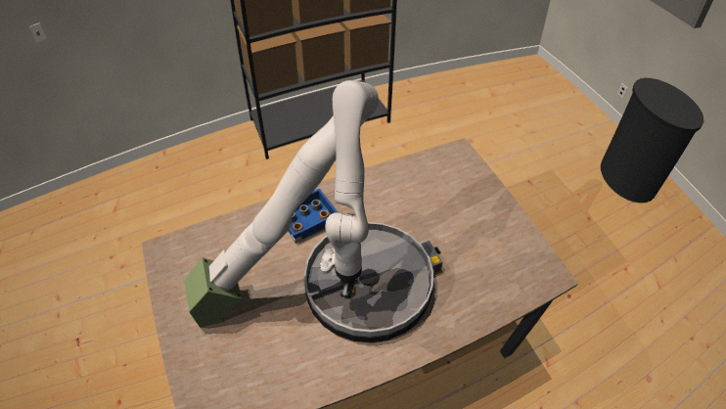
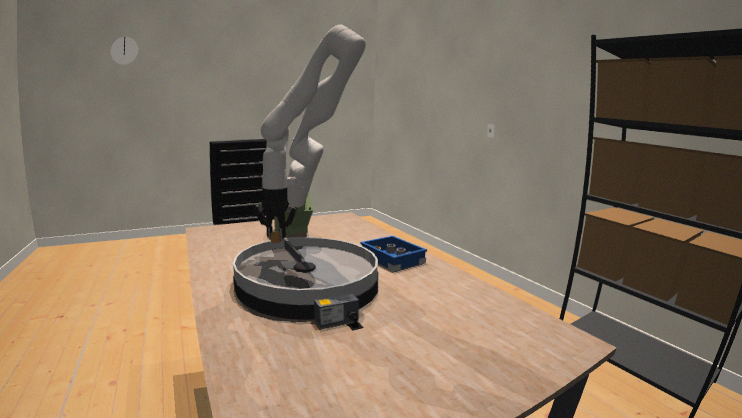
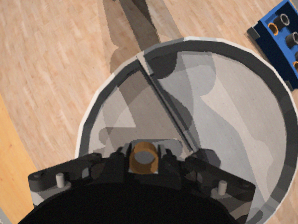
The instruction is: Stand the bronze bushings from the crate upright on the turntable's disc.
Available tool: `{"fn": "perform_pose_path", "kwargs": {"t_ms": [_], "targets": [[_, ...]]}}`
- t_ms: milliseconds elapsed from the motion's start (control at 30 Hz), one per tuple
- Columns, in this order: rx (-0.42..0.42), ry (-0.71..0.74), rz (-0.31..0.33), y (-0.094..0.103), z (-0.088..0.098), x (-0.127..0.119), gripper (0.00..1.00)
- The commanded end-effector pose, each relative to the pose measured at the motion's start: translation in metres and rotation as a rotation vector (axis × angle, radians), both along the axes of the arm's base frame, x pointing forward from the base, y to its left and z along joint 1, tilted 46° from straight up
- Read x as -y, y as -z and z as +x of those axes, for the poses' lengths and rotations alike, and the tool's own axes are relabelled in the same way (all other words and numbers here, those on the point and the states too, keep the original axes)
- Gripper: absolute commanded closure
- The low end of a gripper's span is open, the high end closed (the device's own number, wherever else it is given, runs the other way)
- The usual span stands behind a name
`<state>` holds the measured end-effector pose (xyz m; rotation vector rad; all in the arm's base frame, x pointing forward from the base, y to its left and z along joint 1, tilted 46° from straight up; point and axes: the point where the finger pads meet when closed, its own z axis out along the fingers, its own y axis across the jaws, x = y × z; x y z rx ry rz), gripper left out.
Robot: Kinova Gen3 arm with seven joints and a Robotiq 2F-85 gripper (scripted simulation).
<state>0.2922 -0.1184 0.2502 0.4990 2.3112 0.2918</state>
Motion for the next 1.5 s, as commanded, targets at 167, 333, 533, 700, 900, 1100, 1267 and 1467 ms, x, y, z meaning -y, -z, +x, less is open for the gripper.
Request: {"fn": "perform_pose_path", "kwargs": {"t_ms": [167, 333, 533, 700, 900, 1100, 1267, 1467], "targets": [[0.001, 0.0, 0.0, 0.0, 0.0, 0.0, 1.0], [0.001, 0.0, 0.0, 0.0, 0.0, 0.0, 1.0], [0.001, 0.0, 0.0, 0.001, 0.001, 0.0, 1.0], [-0.026, -0.006, 0.009, 0.013, 0.013, 0.0, 1.0], [-0.028, -0.002, 0.006, 0.018, 0.017, 0.0, 1.0], [-0.028, -0.002, 0.005, 0.019, 0.018, 0.0, 1.0], [-0.028, -0.002, 0.005, 0.019, 0.018, 0.0, 1.0], [-0.028, -0.002, 0.005, 0.019, 0.018, 0.0, 1.0]]}}
